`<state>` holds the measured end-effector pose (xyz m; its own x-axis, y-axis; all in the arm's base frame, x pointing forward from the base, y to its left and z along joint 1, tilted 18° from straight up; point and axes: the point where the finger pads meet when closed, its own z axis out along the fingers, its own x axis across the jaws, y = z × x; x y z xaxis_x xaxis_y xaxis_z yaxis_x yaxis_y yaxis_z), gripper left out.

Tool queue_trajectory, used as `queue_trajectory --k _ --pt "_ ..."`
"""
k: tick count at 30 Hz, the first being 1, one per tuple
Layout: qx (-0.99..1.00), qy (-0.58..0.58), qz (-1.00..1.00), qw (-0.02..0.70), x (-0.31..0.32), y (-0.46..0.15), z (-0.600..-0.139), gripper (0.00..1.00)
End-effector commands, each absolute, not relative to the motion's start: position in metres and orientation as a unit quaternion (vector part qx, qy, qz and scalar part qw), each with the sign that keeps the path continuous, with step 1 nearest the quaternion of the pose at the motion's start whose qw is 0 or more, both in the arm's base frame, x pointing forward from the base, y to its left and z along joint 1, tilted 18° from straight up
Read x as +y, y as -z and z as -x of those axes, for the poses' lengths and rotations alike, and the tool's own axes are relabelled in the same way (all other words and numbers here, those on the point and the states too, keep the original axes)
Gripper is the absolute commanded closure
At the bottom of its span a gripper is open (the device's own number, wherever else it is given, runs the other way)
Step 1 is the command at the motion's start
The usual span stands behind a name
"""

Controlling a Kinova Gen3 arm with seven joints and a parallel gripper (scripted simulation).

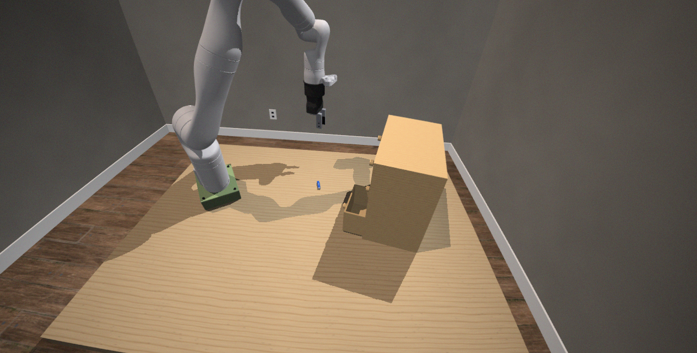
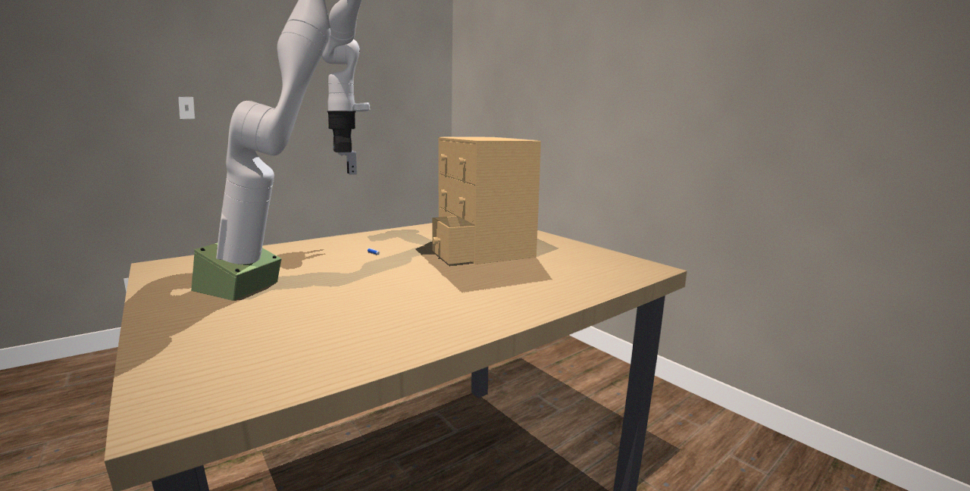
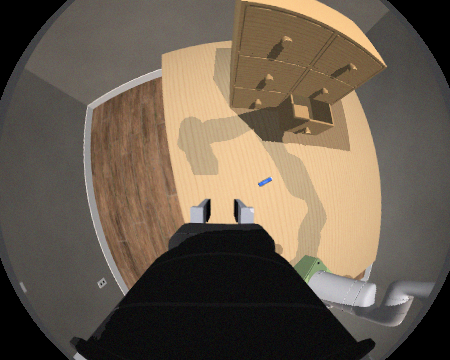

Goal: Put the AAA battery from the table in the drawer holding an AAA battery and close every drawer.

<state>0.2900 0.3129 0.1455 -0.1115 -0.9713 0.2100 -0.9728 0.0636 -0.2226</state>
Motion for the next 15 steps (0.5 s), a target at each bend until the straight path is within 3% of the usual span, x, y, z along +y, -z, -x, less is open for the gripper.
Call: queue_trajectory --k 1,15 --pt "-0.729 -0.155 -0.667 0.002 0.3135 -0.1461 -0.2900 0.33" --pt "-0.729 -0.155 -0.667 0.002 0.3135 -0.1461 -0.2900 0.33"
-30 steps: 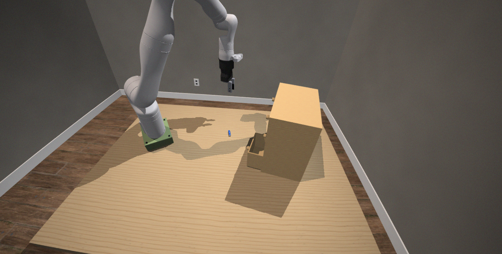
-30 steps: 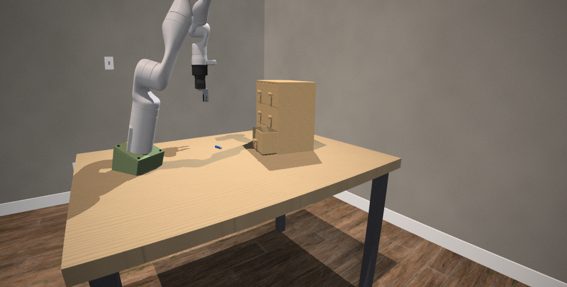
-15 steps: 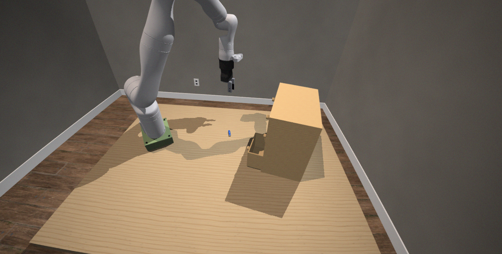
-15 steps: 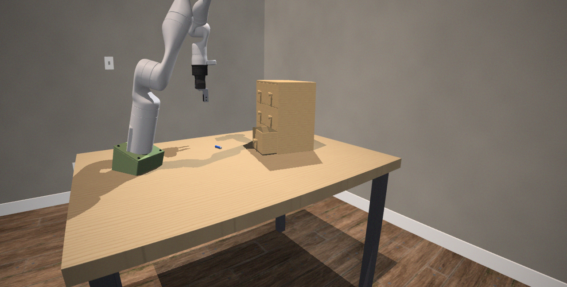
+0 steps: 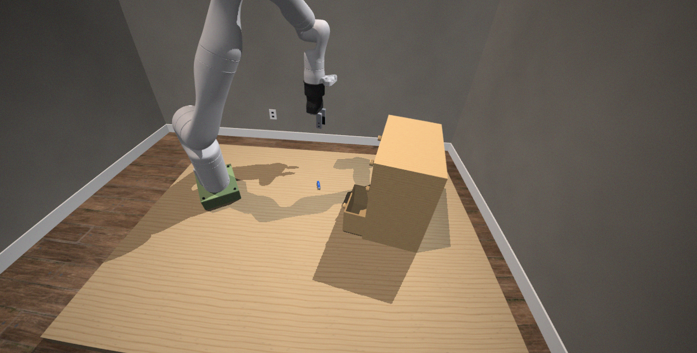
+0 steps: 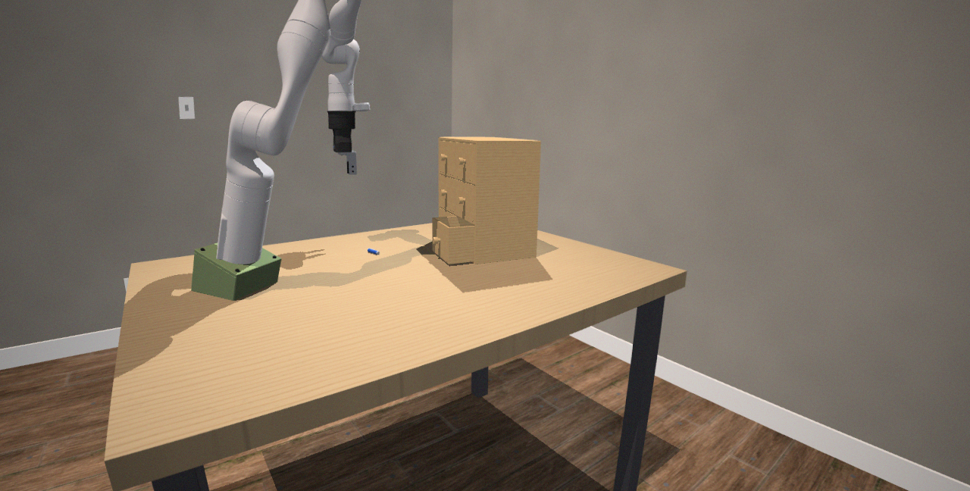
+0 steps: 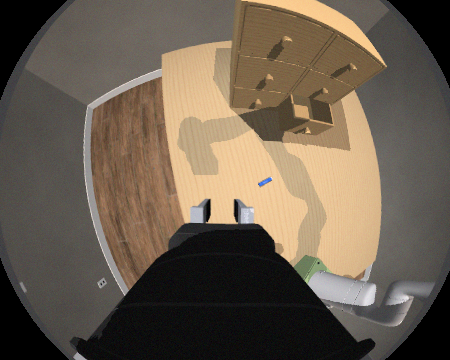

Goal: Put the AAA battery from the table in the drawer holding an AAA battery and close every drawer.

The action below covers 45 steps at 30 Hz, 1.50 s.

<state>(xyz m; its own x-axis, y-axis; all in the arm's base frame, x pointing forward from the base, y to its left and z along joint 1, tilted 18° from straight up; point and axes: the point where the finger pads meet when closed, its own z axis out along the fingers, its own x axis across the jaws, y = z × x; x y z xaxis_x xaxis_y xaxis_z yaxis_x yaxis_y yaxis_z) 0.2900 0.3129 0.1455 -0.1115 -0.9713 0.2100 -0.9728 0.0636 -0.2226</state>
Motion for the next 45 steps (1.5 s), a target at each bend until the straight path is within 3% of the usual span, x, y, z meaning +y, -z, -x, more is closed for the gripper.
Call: queue_trajectory --k 1,14,15,45 --pt "-0.729 -0.155 -0.667 0.002 0.3135 -0.1461 -0.2900 0.33" --pt "-0.729 -0.155 -0.667 0.002 0.3135 -0.1461 -0.2900 0.33" --pt "-0.729 -0.155 -0.667 0.002 0.3135 -0.1461 -0.2900 0.00" --pt "-0.729 -0.155 -0.667 0.002 0.3135 -0.1461 -0.2900 0.00"
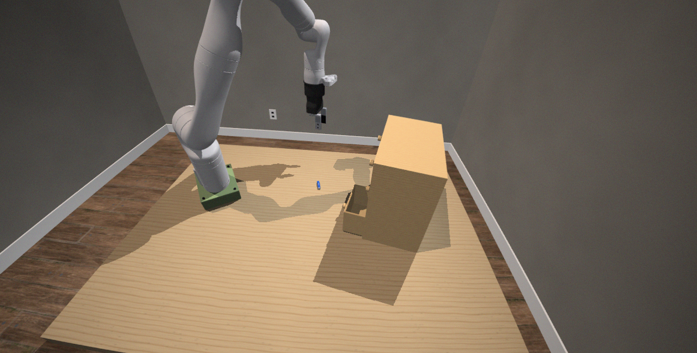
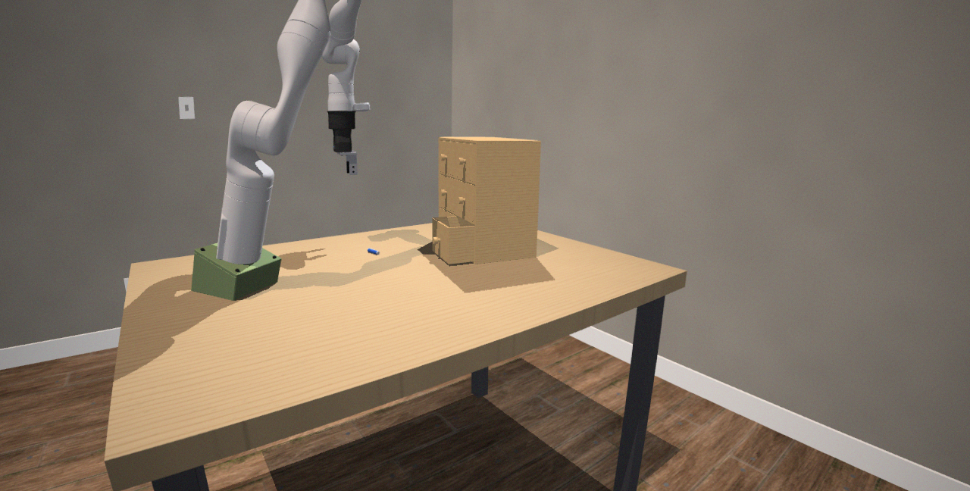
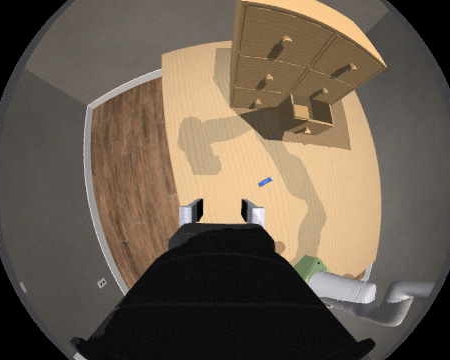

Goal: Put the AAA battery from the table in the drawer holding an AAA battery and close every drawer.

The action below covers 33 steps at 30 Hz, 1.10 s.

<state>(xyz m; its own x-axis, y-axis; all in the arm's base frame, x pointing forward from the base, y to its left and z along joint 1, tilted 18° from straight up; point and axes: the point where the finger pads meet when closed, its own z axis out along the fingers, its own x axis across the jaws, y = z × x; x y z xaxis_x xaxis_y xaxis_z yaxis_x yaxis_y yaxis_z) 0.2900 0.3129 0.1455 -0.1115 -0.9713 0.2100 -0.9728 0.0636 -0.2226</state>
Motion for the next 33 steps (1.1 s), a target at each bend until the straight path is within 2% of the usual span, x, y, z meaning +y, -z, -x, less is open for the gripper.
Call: queue_trajectory --k 1,33 --pt "-0.729 -0.155 -0.667 0.002 0.313 -0.146 -0.290 0.00" --pt "-0.729 -0.155 -0.667 0.002 0.322 -0.183 -0.282 0.00"
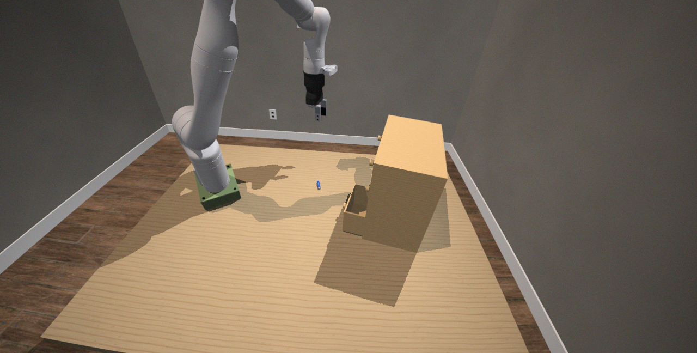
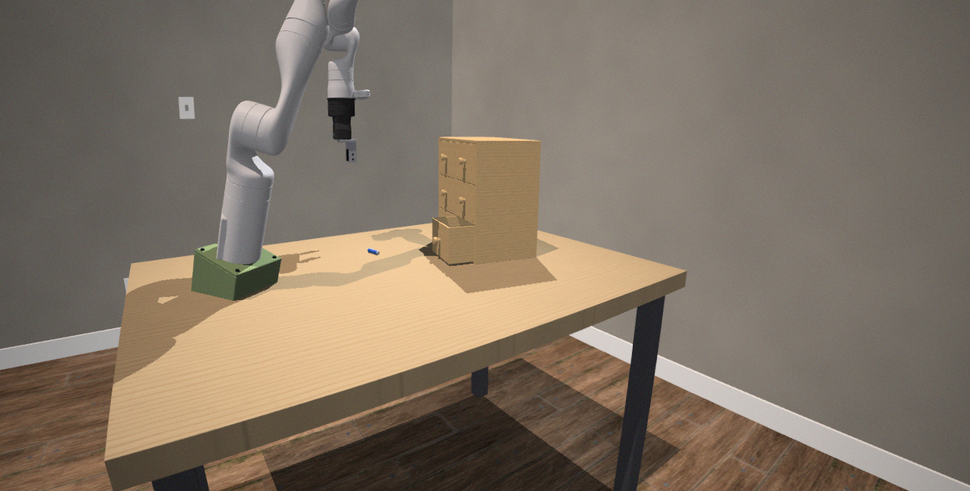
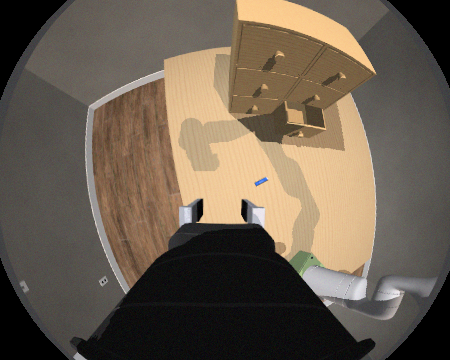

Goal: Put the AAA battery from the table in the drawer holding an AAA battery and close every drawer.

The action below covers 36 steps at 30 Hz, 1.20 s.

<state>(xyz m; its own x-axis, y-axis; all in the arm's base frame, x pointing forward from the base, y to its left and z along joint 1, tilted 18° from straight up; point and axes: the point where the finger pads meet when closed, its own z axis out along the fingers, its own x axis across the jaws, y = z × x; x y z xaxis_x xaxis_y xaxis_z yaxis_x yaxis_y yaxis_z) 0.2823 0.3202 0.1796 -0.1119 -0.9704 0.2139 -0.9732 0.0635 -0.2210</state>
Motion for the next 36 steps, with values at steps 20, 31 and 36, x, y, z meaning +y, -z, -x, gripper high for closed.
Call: queue_trajectory --k 20,31,36 --pt "-0.729 -0.155 -0.667 0.002 0.209 -0.216 -0.308 0.00" --pt "-0.729 -0.155 -0.667 0.002 0.115 -0.243 -0.328 0.00" --pt "-0.729 -0.155 -0.667 0.002 0.085 -0.251 -0.335 0.00"
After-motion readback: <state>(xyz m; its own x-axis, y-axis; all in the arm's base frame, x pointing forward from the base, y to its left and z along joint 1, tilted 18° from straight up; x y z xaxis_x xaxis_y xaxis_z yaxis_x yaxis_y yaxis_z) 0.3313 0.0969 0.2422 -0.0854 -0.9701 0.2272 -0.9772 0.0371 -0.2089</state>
